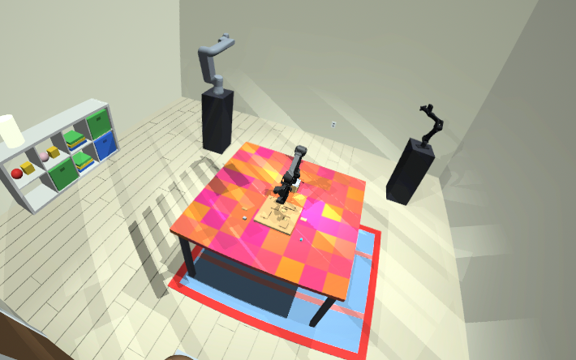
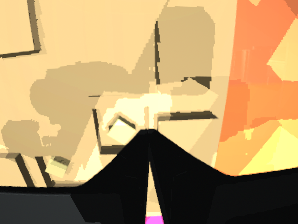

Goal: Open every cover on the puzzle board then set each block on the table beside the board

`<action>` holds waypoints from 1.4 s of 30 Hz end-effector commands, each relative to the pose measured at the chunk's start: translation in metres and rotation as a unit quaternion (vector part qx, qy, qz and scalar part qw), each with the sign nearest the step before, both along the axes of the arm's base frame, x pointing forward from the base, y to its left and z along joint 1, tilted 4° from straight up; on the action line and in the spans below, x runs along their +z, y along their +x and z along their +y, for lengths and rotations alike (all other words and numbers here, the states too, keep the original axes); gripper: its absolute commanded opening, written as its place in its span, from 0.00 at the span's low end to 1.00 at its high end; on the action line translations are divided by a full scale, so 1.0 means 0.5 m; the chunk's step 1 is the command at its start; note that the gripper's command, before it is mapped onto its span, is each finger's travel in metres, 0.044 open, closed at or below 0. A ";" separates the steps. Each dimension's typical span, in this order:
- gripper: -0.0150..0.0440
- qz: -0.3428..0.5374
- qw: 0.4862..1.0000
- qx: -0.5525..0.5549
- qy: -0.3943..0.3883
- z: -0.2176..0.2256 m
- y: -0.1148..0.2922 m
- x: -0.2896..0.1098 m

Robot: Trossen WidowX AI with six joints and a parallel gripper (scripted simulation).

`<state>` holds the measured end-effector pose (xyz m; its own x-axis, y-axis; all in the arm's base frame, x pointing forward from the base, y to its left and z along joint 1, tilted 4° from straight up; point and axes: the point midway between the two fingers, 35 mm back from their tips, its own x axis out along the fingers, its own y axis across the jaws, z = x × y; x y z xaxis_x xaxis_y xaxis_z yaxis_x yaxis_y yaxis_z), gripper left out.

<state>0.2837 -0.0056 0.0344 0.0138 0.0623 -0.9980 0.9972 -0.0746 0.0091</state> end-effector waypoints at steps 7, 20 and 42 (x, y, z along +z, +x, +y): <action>0.25 0.004 1.000 0.000 -0.001 0.048 -0.097 0.014; 0.25 0.005 1.000 0.000 -0.001 0.064 -0.142 0.015; 0.25 0.005 1.000 0.000 -0.001 0.065 -0.141 0.004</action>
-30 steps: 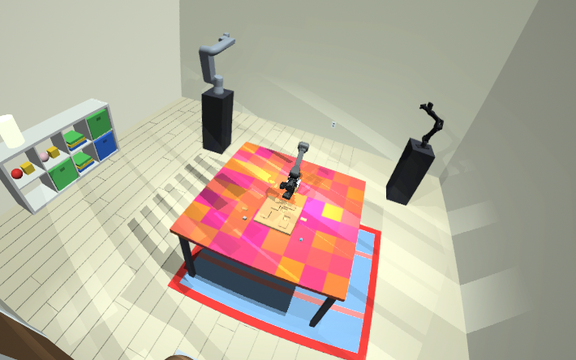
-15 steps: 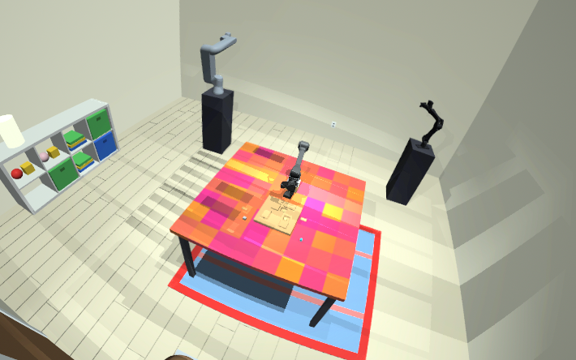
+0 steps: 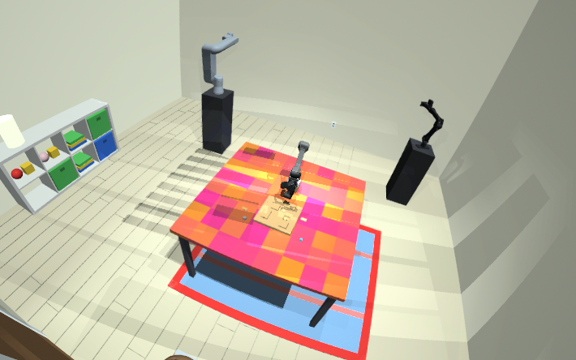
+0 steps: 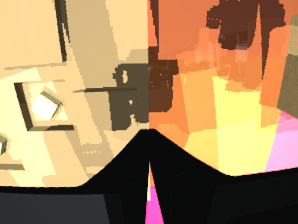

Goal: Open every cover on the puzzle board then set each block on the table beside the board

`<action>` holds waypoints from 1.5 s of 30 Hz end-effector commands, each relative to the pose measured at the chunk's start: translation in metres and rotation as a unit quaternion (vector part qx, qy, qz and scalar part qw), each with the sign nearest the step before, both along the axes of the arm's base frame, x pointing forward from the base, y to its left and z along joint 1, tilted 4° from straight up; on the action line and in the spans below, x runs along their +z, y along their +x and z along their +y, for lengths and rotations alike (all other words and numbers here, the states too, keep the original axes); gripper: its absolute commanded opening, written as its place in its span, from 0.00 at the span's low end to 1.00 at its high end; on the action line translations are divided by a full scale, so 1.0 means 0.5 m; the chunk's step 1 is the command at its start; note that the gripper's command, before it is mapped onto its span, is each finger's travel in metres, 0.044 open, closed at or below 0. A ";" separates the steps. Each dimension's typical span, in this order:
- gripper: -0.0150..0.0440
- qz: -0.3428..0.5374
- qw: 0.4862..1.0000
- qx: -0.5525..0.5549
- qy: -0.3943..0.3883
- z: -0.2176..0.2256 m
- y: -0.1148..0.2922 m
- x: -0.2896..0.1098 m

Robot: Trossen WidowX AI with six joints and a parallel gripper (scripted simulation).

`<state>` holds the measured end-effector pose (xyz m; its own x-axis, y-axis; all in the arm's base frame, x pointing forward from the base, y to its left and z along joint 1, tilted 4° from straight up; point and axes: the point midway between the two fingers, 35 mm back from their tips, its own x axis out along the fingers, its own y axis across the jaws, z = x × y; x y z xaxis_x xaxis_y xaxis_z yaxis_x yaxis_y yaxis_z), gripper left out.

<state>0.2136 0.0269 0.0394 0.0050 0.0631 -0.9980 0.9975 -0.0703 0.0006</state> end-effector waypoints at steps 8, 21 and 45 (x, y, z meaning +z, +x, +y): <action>0.25 0.001 1.000 -0.002 -0.001 0.001 0.001 -0.022; 0.25 0.001 1.000 -0.002 -0.001 0.002 0.002 -0.048; 0.25 0.001 1.000 -0.002 -0.001 0.005 -0.001 -0.095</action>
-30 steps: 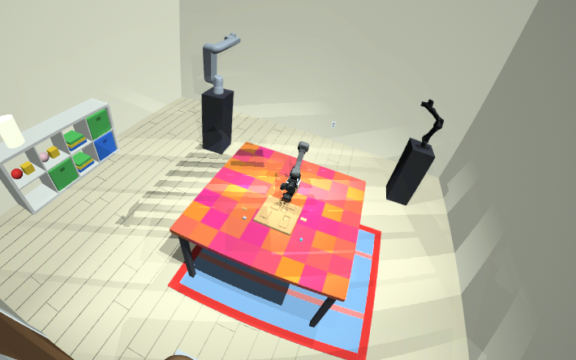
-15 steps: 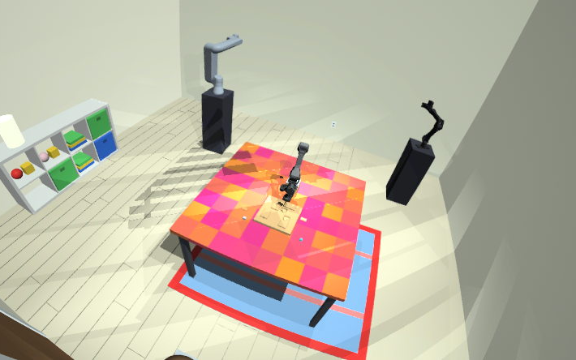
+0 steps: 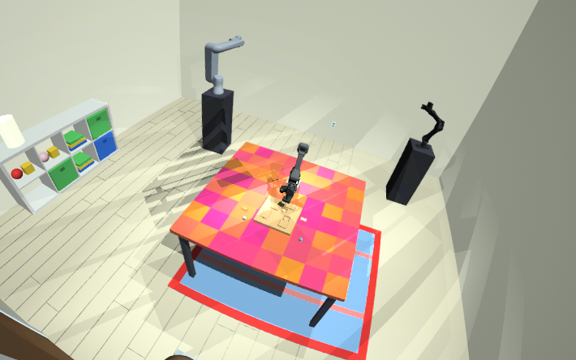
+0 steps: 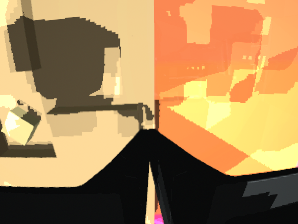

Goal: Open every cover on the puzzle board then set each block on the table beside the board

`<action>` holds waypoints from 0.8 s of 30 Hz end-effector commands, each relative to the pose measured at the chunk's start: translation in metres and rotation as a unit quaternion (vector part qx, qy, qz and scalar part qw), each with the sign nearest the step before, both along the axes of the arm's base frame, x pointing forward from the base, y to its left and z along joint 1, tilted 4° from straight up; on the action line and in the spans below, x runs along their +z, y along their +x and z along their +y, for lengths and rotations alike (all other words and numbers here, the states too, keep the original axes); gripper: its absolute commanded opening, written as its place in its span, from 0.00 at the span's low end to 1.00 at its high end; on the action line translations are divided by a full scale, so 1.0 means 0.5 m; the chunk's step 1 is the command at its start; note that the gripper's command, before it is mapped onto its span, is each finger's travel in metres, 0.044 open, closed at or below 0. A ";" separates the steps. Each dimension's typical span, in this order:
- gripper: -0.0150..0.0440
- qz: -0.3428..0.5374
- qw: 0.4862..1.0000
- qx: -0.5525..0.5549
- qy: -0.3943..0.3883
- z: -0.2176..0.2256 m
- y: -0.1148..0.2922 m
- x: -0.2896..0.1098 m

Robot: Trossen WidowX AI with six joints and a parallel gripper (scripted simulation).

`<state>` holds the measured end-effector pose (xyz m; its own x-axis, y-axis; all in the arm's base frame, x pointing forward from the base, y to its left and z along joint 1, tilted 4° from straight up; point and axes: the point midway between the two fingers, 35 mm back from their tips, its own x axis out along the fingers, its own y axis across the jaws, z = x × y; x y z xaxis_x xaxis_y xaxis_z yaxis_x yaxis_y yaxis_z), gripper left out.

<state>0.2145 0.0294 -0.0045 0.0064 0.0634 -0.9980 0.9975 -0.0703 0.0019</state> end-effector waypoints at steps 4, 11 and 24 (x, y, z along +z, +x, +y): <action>0.25 0.002 1.000 -0.002 -0.001 0.000 -0.004 -0.015; 0.25 0.002 1.000 -0.002 -0.001 -0.001 -0.001 -0.021; 0.25 0.001 1.000 -0.002 -0.001 -0.013 0.029 -0.025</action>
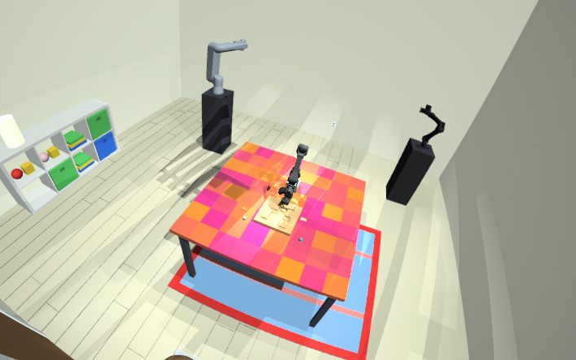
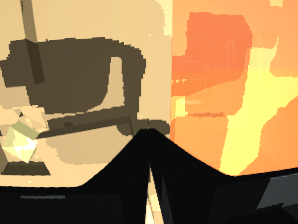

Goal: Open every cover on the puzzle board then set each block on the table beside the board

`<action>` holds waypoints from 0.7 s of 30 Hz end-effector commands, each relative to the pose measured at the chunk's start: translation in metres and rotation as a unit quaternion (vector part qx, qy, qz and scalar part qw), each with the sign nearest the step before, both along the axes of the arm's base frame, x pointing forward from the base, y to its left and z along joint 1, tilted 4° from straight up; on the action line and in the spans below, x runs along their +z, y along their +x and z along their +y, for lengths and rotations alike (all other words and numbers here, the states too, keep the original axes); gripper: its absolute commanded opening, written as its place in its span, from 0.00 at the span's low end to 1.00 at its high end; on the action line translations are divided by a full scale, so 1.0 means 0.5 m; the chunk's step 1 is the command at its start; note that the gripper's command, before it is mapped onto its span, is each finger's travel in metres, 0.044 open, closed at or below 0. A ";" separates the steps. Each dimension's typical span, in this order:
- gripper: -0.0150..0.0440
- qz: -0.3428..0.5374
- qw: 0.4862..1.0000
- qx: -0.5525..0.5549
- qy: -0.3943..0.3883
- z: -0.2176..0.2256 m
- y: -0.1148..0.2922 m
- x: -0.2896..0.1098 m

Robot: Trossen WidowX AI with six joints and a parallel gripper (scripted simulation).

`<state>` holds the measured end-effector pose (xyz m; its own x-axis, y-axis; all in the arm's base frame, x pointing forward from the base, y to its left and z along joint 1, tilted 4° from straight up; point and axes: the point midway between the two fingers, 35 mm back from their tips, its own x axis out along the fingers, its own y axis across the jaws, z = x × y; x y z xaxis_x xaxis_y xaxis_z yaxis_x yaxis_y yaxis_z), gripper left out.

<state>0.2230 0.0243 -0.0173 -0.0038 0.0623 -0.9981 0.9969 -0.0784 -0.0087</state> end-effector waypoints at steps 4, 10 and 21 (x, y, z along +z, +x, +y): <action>0.25 -0.004 1.000 0.002 -0.001 -0.005 0.018 0.000; 0.25 -0.005 1.000 0.002 -0.001 -0.006 0.030 0.000; 0.25 -0.005 1.000 0.002 -0.001 -0.010 0.057 0.000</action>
<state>0.2466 0.0201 -0.0179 0.0034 0.0618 -0.9981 0.9969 -0.0783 -0.0015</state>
